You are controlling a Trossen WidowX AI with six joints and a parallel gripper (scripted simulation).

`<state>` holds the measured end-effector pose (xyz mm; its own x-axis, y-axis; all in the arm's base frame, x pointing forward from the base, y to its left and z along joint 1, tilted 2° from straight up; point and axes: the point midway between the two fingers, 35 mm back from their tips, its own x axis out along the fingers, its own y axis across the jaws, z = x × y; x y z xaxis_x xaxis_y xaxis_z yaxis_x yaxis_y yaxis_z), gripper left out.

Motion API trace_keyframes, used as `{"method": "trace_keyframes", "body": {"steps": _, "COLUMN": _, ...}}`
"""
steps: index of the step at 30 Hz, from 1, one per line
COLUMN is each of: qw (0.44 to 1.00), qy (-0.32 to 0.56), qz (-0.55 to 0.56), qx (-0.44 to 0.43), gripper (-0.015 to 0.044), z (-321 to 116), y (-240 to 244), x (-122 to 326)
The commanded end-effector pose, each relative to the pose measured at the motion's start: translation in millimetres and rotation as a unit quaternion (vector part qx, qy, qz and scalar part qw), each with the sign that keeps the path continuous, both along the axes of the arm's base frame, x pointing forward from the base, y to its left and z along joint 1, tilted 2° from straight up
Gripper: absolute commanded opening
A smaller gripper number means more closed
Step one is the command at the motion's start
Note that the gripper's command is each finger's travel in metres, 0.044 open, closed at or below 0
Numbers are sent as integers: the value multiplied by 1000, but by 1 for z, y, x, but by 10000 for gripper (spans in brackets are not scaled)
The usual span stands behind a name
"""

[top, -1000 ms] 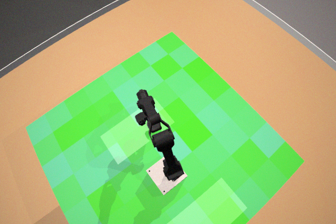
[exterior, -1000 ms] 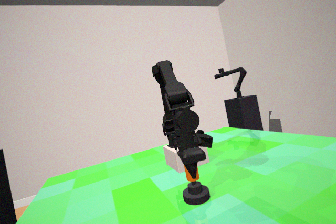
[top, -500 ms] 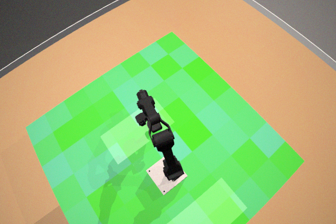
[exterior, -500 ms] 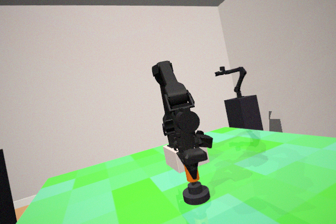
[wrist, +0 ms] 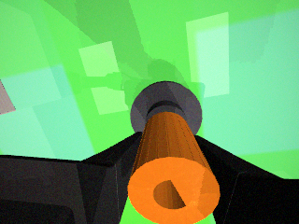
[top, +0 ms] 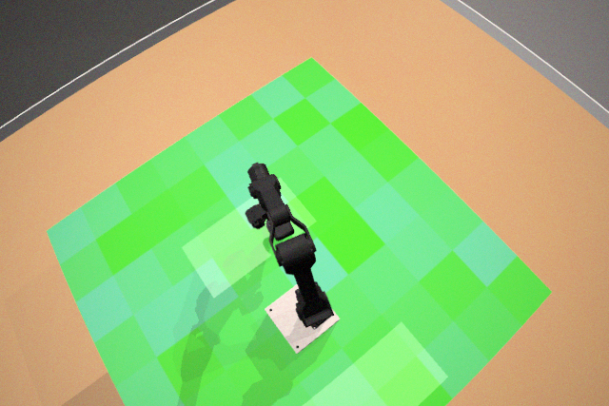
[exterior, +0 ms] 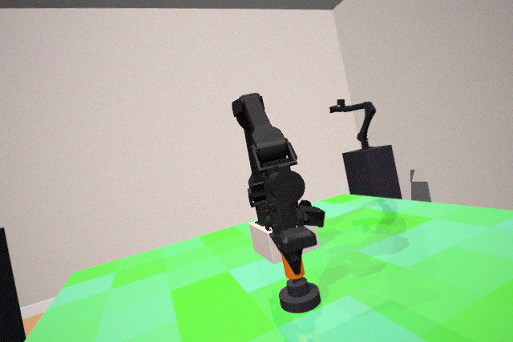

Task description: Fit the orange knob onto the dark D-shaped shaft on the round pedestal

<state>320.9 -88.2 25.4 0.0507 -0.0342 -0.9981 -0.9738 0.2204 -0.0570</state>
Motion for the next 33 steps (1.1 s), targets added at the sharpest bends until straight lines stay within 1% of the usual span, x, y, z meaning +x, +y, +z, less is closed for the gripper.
{"method": "trace_keyframes", "body": {"steps": 1, "qw": 1000, "qy": 0, "qz": 9, "qx": 0, "gripper": 0, "z": 0, "y": 0, "x": 0}}
{"method": "trace_keyframes", "body": {"steps": 4, "qw": 1000, "qy": 0, "qz": 29, "qx": -1, "gripper": 0, "z": 0, "y": 0, "x": 0}}
{"method": "trace_keyframes", "body": {"steps": 20, "qw": 999, "qy": -2, "qz": -33, "qx": 2, "gripper": 0, "z": -10, "y": 0, "x": 0}}
{"method": "trace_keyframes", "body": {"steps": 29, "qw": 1000, "qy": -1, "qz": -5, "qx": 1, "gripper": 0, "z": -15, "y": 0, "x": 1}}
{"method": "trace_keyframes", "body": {"steps": 33, "qw": 1000, "qy": -1, "qz": -16, "qx": 1, "gripper": 0, "z": -14, "y": 0, "x": 0}}
